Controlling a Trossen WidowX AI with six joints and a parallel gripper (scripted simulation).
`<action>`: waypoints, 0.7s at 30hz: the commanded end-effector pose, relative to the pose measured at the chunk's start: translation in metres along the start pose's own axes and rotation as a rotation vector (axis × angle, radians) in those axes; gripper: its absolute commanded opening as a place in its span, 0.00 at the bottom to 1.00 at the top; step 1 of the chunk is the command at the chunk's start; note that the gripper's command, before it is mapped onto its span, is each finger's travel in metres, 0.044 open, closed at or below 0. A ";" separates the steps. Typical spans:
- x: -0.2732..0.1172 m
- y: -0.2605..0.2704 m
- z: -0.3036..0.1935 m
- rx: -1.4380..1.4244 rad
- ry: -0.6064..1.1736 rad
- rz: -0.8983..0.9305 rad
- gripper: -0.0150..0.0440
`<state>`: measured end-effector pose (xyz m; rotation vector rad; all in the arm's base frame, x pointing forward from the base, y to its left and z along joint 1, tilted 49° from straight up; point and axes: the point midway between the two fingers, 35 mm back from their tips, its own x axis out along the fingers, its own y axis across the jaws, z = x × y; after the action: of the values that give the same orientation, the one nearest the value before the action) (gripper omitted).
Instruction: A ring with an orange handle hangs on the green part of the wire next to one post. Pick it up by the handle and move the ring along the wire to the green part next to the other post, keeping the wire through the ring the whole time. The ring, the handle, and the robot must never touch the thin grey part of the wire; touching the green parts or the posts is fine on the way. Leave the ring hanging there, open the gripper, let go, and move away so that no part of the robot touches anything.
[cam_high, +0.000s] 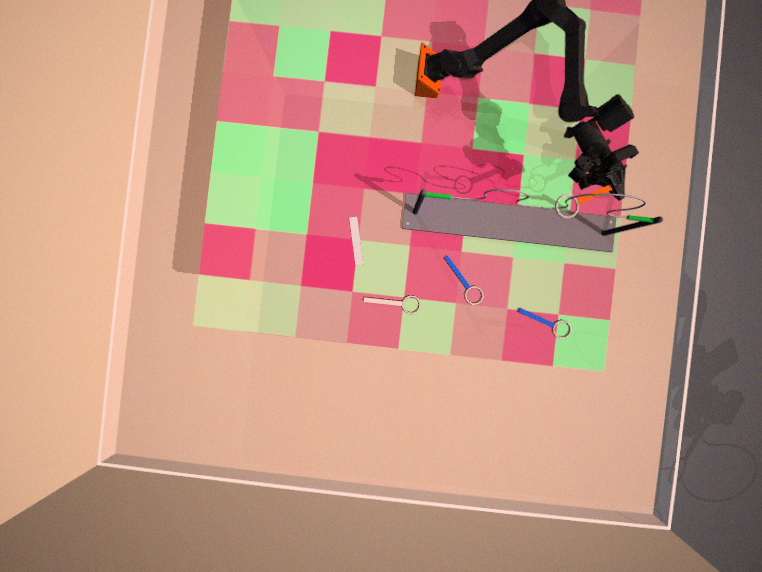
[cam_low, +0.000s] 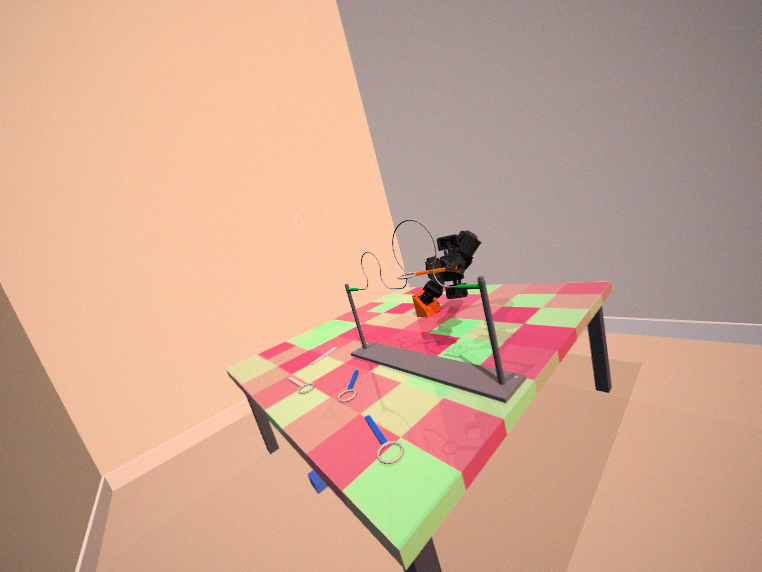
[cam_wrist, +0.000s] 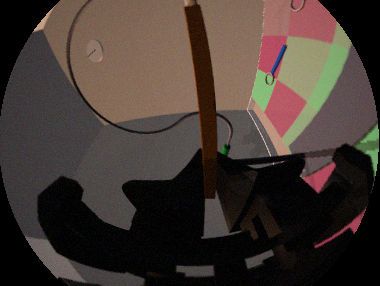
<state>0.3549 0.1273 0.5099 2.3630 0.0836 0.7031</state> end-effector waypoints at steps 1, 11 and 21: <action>-0.002 -0.015 0.002 -0.079 0.008 -0.047 0.00; -0.011 -0.051 0.009 -0.293 0.037 -0.171 0.00; -0.024 -0.084 0.024 -0.508 0.065 -0.295 0.00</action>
<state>0.3572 0.1702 0.4414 1.8604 0.2303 0.5882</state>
